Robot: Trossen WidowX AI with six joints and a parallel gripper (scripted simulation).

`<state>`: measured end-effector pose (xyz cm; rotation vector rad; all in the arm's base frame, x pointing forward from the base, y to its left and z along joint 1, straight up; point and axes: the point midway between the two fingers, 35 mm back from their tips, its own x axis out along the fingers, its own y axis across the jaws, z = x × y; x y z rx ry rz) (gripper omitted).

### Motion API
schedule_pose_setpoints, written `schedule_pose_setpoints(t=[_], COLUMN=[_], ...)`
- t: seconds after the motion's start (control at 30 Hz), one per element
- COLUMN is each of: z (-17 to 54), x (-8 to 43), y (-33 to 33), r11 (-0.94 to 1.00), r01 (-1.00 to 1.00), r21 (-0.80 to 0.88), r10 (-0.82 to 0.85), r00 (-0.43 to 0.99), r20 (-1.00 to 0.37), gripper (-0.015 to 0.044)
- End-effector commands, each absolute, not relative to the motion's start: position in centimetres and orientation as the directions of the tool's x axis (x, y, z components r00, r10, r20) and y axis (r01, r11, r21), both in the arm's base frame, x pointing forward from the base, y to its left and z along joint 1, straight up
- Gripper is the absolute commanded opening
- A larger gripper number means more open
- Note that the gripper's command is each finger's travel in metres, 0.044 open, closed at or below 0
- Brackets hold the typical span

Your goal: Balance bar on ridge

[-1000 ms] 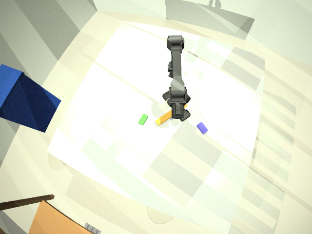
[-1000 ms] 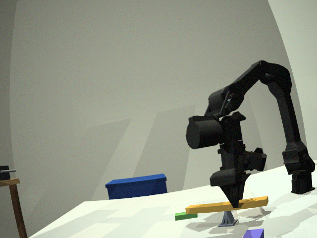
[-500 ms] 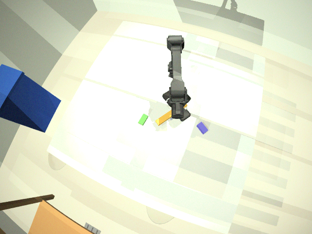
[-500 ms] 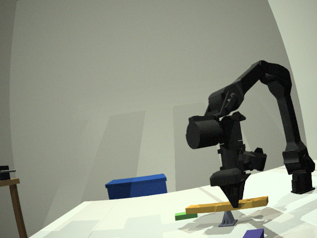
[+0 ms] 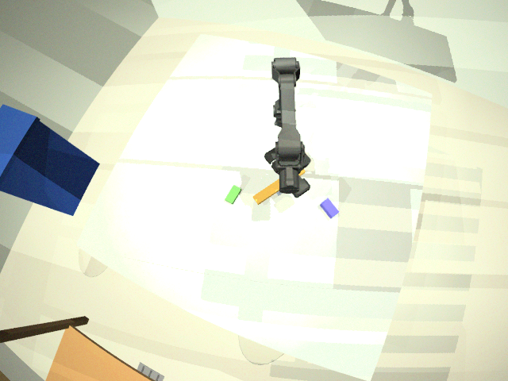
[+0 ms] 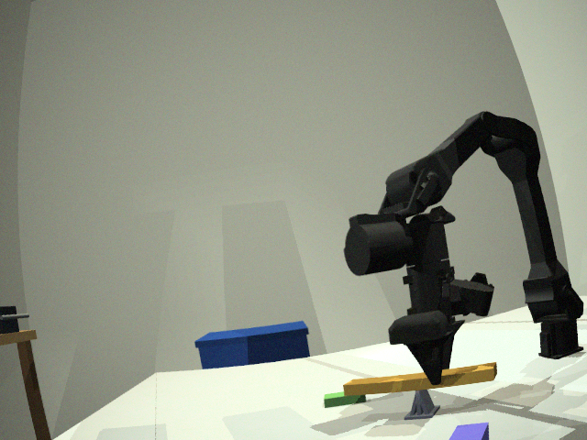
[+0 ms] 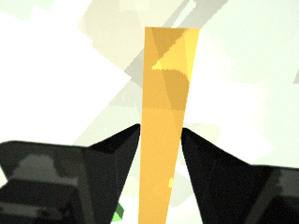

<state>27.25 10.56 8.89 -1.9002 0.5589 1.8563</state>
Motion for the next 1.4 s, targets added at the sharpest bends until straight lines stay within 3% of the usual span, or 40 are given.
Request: schedule_pose_setpoints(t=[0.0, 0.3, 0.43, 0.7, 1.37], z=[8.9, 8.9, 9.7, 18.7, 18.9], x=[27.2, 27.2, 27.4, 27.0, 27.0], y=[10.6, 10.6, 10.6, 10.5, 10.5], r11=[-0.829, -0.829, -0.829, -0.829, -0.829], r01=[-0.558, -0.558, -0.558, -0.559, -0.559], r21=[-0.021, -0.021, -0.021, -0.021, -0.021], r10=[0.008, 0.008, 0.008, 0.008, 0.008], r00=[0.026, 0.026, 0.026, 0.026, 0.026], r20=[-1.000, -1.000, -1.000, -1.000, -1.000], gripper=[0.0211, 0.0440, 0.0440, 0.0440, 0.0440])
